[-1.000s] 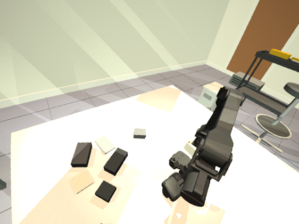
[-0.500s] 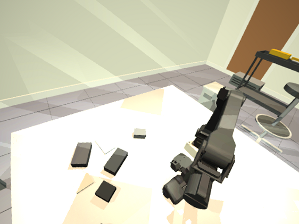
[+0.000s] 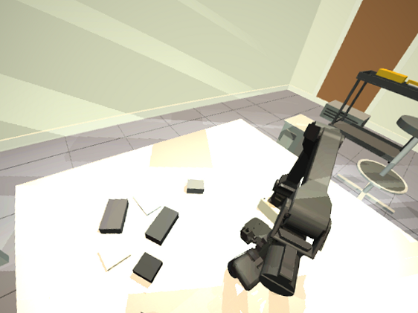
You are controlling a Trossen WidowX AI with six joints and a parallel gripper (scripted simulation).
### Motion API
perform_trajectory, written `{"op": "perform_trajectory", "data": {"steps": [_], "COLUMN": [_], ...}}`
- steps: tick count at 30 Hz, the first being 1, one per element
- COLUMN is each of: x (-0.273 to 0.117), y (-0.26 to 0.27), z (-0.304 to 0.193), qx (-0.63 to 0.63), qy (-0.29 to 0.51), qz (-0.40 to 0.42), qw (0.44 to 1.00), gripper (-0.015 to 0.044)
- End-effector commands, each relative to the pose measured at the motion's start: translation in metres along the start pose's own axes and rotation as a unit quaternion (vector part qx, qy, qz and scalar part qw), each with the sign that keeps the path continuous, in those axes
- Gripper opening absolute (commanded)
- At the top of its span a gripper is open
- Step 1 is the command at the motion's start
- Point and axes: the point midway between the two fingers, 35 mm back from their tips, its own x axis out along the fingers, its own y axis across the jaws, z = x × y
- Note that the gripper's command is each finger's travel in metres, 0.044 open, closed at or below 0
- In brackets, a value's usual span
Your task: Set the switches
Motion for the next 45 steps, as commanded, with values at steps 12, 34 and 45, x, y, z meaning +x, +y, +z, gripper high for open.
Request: {"op": "perform_trajectory", "data": {"steps": [12, 34, 45], "x": [0.008, 0.012, 0.016], "y": [0.000, 0.000, 0.000], "z": [-0.012, -0.028, -0.036], "qx": [0.002, 0.002, 0.002], "qy": [0.017, 0.032, 0.032], "qz": [-0.008, -0.008, -0.008], "qw": [1.000, 0.999, 0.999], "gripper": [0.0338, 0.0338, 0.0338]}}
